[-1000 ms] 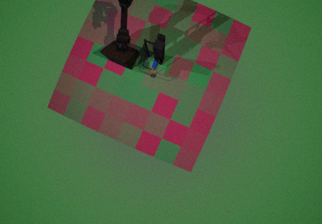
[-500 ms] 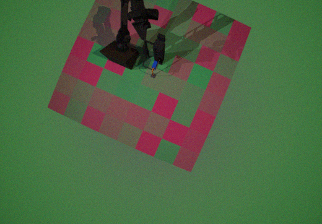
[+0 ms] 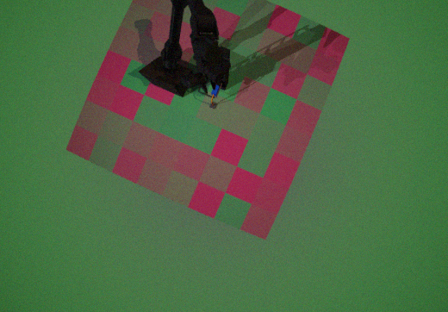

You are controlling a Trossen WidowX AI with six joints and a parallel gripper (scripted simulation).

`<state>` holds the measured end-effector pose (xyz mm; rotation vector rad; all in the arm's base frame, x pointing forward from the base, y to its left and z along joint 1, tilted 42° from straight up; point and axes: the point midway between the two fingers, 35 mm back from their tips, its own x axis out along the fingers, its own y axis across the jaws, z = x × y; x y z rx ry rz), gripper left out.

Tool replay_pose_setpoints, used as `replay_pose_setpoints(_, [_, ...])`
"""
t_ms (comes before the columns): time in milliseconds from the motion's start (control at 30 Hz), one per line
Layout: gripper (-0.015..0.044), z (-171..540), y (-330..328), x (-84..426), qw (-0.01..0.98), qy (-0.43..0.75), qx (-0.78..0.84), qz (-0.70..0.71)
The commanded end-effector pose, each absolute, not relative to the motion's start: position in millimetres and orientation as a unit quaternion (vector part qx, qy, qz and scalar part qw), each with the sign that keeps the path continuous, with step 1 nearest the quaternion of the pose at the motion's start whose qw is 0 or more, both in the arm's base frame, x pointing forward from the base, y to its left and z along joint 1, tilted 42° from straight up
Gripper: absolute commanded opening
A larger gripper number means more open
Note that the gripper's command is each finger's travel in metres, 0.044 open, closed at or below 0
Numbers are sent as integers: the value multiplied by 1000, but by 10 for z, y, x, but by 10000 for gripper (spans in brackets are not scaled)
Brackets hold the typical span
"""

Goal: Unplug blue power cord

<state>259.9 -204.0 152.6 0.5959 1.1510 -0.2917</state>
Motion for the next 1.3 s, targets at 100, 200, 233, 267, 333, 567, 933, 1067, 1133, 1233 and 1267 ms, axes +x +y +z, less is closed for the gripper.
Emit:
replay_pose_setpoints(100, [160,682,-1484,2727,542,607,548,-193])
replay_pose_setpoints(200, [160,461,-1295,2712,443,624,602,-227])
replay_pose_setpoints(233, [160,390,-1229,2703,407,629,617,-240])
replay_pose_setpoints(267, [160,321,-1162,2691,371,633,630,-254])
replay_pose_setpoints(333, [160,219,-1059,2668,313,638,647,-277])
replay_pose_setpoints(567, [160,210,-1049,2666,307,638,648,-279])
replay_pose_setpoints(933, [160,241,-1016,2669,307,638,648,-279])
replay_pose_setpoints(1067, [160,285,-966,2669,307,638,649,-279])
replay_pose_setpoints(1133, [160,307,-941,2669,307,638,649,-279])
replay_pose_setpoints(1233, [160,340,-903,2668,307,638,649,-279])
replay_pose_setpoints(1267, [160,351,-890,2667,307,638,649,-279])
